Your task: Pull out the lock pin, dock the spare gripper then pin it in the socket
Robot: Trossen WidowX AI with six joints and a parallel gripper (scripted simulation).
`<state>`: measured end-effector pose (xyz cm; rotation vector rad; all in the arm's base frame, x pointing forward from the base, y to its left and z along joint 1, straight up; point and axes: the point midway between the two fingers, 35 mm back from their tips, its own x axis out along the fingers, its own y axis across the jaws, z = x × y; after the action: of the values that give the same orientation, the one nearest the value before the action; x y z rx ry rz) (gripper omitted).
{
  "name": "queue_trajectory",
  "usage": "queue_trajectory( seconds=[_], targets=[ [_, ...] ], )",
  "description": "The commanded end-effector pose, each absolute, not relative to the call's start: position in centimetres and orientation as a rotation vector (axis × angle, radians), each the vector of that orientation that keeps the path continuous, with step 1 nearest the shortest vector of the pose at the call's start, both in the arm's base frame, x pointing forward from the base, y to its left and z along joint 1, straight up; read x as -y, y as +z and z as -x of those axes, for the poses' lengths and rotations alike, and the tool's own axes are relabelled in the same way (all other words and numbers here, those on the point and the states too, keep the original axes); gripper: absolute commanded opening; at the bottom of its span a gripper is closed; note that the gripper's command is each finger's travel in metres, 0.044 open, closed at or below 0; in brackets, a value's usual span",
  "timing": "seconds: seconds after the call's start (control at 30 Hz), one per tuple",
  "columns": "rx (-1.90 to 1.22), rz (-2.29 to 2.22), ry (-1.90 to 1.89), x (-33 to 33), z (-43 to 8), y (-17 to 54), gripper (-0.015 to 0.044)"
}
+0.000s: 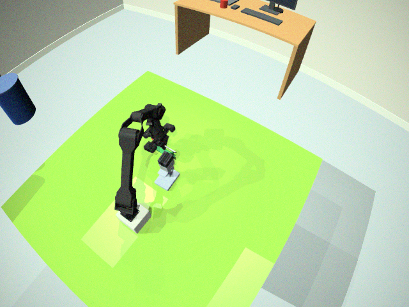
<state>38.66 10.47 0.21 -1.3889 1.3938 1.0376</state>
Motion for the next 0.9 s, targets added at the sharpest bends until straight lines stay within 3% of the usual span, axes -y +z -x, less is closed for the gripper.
queue_trajectory(
  seconds=[0.0, 0.3, 0.87],
  targets=[
    [-1.38, 1.388, 1.035, -10.6, -38.9, 2.0, 0.0],
    [-1.38, 1.388, 1.035, -10.5, -38.6, 5.3, 0.0],
    [-1.373, 1.403, 1.044, -10.6, -37.9, 5.0, 0.0]
  ],
)
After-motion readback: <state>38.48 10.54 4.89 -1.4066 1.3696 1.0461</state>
